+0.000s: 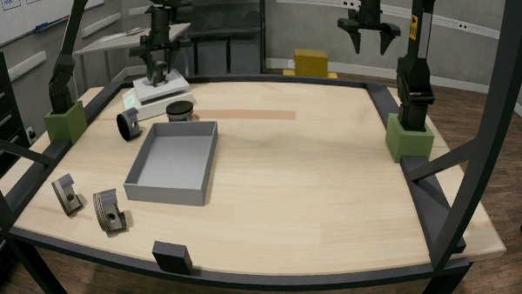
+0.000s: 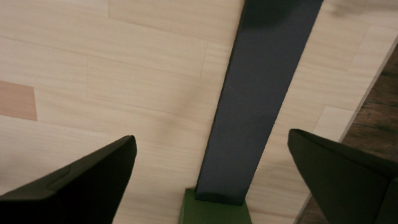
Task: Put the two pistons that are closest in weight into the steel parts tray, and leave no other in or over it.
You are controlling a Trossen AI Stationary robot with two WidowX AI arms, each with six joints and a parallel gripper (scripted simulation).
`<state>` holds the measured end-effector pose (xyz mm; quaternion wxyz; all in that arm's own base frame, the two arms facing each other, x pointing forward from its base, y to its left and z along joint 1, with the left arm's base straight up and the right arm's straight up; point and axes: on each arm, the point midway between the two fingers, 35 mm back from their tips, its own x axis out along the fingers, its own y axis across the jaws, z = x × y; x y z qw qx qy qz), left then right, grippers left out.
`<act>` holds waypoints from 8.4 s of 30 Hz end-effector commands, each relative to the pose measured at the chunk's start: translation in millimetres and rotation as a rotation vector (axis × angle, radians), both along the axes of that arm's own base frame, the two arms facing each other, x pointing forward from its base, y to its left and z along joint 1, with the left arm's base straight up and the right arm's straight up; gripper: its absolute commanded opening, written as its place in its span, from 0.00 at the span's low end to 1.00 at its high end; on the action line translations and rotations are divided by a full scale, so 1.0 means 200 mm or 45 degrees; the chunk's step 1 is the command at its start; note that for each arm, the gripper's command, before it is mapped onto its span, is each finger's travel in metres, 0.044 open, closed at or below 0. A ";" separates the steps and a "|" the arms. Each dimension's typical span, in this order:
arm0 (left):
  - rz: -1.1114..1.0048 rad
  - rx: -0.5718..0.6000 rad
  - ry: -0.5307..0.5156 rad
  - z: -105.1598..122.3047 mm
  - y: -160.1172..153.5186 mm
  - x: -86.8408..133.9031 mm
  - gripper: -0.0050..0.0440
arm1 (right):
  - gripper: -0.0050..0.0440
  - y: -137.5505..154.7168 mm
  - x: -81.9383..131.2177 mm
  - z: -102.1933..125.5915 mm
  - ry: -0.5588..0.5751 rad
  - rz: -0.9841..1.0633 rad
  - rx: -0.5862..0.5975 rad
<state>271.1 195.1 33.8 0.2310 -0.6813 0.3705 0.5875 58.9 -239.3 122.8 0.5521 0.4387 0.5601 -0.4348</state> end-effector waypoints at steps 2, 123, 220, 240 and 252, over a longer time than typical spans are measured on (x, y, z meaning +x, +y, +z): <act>-0.001 0.020 -0.027 0.04 0.01 0.02 0.62 | 0.92 -0.03 0.01 0.04 -0.013 0.008 -0.040; -1.053 0.182 -0.123 0.44 0.07 -0.01 0.87 | 0.92 -0.03 0.01 0.04 -0.013 0.008 -0.040; -2.147 0.812 -0.315 0.17 -0.33 -0.57 0.87 | 0.92 -0.03 0.01 0.04 -0.013 0.008 -0.040; -2.146 0.811 -0.314 0.17 -0.33 -0.57 0.87 | 0.92 -0.03 0.01 0.04 -0.013 0.008 -0.040; -2.143 0.813 -0.313 0.18 -0.33 -0.57 0.87 | 0.92 -0.03 0.01 0.04 -0.013 0.008 -0.040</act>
